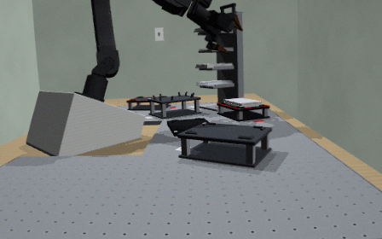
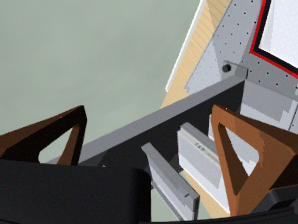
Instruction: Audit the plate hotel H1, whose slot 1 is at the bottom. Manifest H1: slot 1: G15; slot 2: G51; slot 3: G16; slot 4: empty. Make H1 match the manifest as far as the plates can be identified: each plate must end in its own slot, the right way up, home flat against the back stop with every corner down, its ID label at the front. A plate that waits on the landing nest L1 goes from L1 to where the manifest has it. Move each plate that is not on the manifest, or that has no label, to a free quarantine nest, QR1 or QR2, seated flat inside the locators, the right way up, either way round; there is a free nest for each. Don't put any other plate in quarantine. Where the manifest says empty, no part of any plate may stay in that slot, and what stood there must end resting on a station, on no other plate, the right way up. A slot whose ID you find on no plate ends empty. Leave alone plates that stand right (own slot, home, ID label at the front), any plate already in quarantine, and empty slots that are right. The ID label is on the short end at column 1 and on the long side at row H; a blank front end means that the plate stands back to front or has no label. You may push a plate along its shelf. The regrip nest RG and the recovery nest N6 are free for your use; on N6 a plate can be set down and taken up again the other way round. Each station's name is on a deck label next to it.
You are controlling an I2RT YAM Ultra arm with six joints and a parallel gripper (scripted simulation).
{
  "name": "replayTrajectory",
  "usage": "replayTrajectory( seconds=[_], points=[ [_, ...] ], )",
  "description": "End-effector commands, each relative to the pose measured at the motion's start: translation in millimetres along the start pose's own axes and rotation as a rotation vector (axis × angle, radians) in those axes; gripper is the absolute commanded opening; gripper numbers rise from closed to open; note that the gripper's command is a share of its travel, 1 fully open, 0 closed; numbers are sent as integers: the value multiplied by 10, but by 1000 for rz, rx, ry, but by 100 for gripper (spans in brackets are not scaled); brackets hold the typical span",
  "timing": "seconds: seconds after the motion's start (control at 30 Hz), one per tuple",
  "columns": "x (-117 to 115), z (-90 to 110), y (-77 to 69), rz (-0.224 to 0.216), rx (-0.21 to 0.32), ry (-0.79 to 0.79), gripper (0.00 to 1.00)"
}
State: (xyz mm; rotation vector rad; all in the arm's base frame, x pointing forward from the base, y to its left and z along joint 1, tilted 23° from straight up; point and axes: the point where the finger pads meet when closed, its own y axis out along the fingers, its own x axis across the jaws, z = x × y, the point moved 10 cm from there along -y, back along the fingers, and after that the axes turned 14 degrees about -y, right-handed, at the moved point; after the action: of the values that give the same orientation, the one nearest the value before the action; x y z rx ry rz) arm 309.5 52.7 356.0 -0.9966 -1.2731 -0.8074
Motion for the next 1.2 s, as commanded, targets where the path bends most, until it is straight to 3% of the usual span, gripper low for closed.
replayTrajectory(
  seconds=[0.0, 0.53, 0.57, 0.87, 0.97, 1.17],
  points=[
    [40, 1, -18, -14, -1, -4, 100],
    [40, 1, -18, -14, -1, -4, 100],
    [36, -20, -22, 0, -8, -26, 0],
    [-18, -204, -51, 123, -58, -199, 0],
    [-71, -267, -62, 125, -59, -201, 0],
    [-96, -338, -80, 195, -69, -281, 0]
  ],
)
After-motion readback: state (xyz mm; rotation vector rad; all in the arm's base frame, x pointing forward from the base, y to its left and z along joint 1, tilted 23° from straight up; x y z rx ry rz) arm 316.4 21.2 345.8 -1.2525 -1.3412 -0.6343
